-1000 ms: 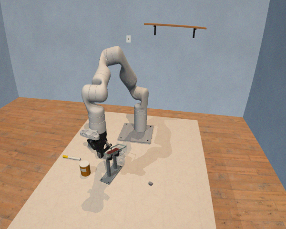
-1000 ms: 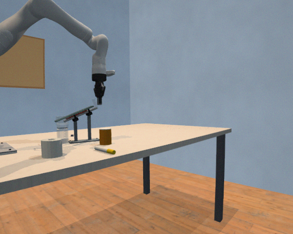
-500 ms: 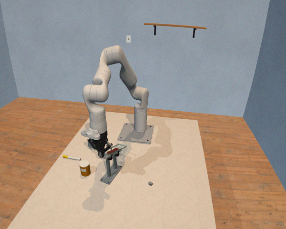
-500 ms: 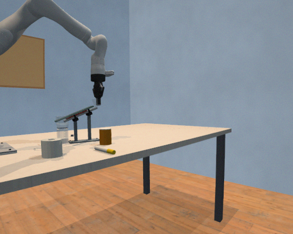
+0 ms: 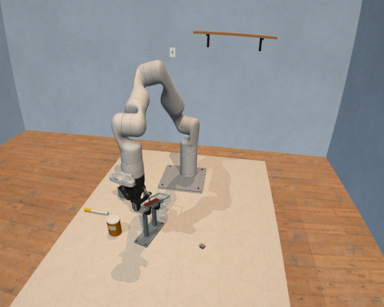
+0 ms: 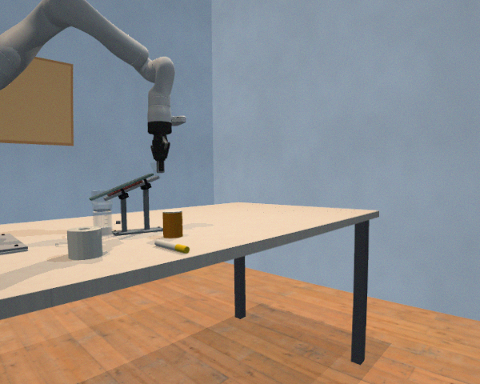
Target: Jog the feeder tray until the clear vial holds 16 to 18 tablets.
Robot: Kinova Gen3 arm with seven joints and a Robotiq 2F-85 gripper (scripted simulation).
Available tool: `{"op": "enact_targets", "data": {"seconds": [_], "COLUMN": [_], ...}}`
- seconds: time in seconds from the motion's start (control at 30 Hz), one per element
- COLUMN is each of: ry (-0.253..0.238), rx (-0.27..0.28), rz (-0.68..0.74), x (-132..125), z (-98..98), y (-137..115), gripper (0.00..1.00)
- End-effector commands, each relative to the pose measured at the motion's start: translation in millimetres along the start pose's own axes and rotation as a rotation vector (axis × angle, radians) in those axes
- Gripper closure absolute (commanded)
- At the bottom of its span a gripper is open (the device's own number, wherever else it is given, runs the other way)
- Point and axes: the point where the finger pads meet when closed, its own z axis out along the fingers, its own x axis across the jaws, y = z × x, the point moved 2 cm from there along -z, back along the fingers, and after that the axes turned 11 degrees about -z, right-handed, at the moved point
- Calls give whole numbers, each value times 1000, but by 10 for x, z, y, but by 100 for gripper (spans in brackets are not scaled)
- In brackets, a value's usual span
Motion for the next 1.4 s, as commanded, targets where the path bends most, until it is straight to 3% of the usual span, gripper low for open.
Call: {"op": "enact_targets", "data": {"seconds": [0.0,0.73,1.37], "ry": [0,0,0], "rx": [-1,-1,-1], "rz": [0,0,0], "x": [1,38,0], "z": [-9,-82,-6], "y": [4,-184,11], "gripper": [100,100,100]}}
